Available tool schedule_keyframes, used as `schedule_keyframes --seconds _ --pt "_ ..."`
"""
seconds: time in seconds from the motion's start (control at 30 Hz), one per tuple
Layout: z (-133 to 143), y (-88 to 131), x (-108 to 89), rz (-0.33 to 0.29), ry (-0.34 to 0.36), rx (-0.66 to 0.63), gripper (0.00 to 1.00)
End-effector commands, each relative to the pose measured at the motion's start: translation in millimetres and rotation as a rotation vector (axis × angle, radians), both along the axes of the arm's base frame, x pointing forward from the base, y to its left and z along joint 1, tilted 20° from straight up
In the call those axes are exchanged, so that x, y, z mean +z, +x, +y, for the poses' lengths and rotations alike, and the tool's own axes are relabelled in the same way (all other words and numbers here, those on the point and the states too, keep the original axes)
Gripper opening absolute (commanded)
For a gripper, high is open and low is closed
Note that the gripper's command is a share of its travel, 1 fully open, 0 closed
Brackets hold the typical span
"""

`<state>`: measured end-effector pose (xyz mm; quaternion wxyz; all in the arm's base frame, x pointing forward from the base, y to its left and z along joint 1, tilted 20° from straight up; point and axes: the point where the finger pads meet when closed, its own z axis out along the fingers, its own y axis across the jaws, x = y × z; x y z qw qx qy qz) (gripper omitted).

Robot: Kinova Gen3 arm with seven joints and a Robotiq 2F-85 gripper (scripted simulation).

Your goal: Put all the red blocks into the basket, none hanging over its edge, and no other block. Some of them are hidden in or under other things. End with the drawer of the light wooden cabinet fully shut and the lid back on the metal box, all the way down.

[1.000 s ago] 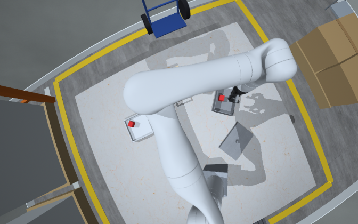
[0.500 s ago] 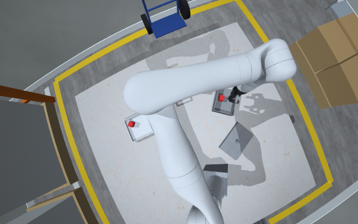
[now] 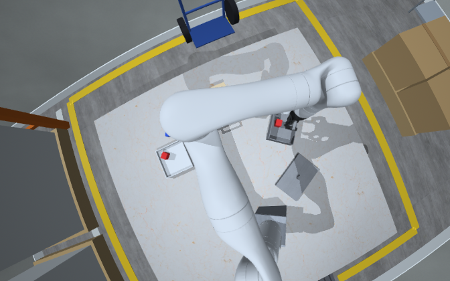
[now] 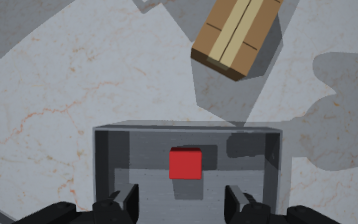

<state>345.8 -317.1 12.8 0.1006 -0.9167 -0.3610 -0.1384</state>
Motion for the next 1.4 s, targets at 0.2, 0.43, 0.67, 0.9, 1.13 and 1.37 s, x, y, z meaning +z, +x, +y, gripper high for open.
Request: schedule_keyframes --seconds 0.2,0.43,0.67,0.9,1.13,1.37 --pt "6 5 -22.5 -0.002 -0.002 -0.001 0.62" --pt "13 10 -46.8 -0.002 -0.002 -0.001 0.62" --pt "17 13 -62.1 -0.002 -0.002 -0.001 0.62" --pt "21 16 -77.6 -0.002 -0.002 -0.001 0.62" --pt "23 18 -83.4 -0.002 -0.002 -0.001 0.62" --pt "23 18 -85.6 -0.002 -0.002 -0.001 0.62"
